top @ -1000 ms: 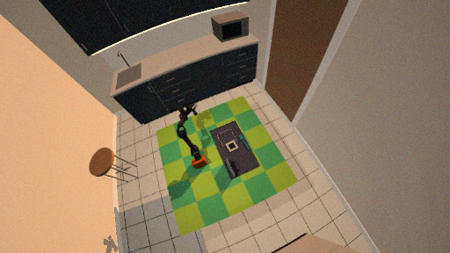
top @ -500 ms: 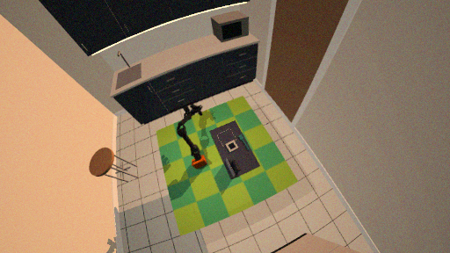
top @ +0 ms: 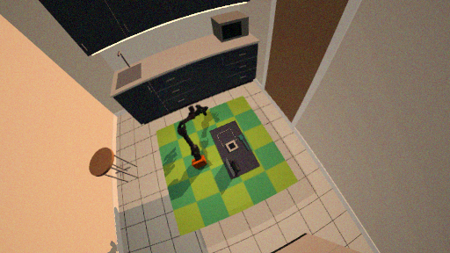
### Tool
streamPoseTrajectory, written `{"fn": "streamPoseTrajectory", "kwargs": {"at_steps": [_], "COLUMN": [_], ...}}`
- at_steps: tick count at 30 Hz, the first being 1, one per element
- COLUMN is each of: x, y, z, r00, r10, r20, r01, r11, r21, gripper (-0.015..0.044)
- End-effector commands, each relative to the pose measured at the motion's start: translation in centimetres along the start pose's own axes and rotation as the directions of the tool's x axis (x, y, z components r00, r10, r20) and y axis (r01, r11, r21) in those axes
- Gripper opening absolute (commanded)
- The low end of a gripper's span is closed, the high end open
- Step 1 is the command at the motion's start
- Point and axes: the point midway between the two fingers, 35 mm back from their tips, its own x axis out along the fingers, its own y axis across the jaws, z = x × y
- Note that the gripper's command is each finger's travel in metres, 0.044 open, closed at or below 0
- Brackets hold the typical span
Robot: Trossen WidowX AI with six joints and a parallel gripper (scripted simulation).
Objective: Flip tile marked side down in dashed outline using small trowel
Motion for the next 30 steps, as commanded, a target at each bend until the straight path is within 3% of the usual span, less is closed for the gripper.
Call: {"fn": "streamPoseTrajectory", "kwargs": {"at_steps": [1, 16, 30], "x": [1.4, 7.2, 11.2], "y": [-0.9, -6.7, -16.1], "z": [-1.0, -6.1, -11.2], "r00": [0.999, 0.971, 0.869], "r10": [-0.021, -0.147, -0.317], "r20": [-0.025, -0.186, -0.381], "r01": [0.019, 0.036, -0.091], "r11": [0.997, 0.866, 0.653], "r21": [-0.078, -0.499, -0.752], "gripper": [0.0100, 0.0100, 0.0100]}}
